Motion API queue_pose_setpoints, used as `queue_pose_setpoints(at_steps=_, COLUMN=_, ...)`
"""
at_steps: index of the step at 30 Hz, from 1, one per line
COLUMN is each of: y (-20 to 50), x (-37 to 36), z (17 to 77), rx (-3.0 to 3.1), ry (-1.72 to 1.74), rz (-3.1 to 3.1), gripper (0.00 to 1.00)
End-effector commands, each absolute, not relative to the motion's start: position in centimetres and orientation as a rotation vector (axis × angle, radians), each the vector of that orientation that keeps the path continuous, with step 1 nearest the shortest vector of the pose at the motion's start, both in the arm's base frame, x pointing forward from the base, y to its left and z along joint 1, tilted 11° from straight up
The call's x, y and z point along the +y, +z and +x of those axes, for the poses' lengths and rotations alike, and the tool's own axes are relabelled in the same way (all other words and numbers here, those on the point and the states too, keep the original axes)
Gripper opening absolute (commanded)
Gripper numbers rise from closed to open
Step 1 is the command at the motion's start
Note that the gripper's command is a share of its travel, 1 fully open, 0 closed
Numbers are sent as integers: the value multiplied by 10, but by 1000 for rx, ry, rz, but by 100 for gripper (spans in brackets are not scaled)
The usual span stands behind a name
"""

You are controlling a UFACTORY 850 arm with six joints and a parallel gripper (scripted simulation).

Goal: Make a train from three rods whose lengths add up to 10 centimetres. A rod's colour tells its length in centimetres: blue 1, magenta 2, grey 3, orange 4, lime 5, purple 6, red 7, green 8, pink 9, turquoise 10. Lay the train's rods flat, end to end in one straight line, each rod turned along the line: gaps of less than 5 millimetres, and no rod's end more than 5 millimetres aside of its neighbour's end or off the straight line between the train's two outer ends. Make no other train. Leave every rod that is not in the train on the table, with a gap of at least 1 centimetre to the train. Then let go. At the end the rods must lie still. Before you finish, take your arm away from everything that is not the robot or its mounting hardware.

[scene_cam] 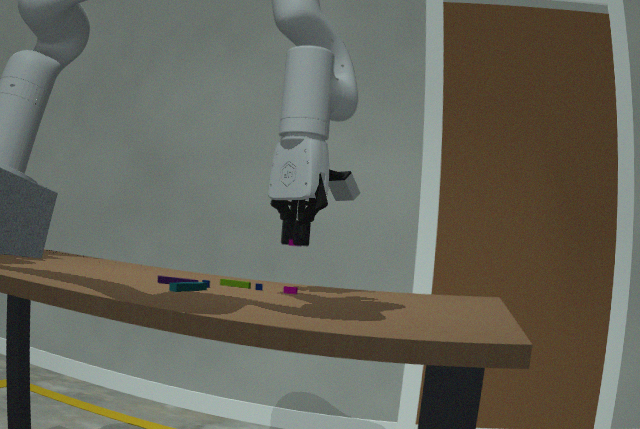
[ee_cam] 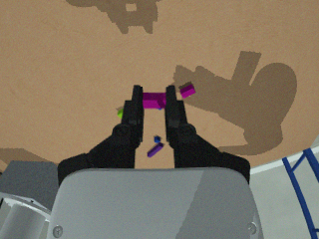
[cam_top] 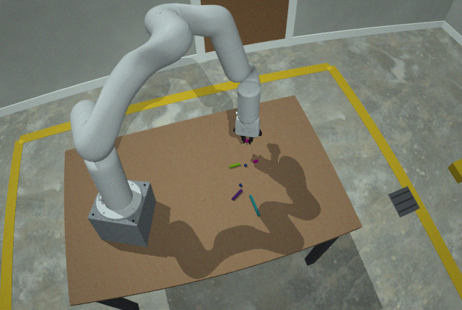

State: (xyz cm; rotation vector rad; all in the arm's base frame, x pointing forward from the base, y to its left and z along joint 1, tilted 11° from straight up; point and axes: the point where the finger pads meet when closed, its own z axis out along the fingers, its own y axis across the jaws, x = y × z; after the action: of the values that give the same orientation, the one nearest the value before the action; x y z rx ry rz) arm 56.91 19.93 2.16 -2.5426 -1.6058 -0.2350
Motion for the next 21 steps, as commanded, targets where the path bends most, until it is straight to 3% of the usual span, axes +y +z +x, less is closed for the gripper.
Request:
queue_pose_setpoints(at_steps=1, y=44, x=196, z=568, rx=-1607, ry=-226, rz=-2545, gripper=15)
queue_pose_setpoints(at_steps=13, y=46, x=193, z=568, rx=-1597, ry=-225, rz=-2551, gripper=15)
queue_pose_setpoints(at_steps=21, y=30, x=110, z=576, rx=-1243, ry=-194, rz=-2725, gripper=15)
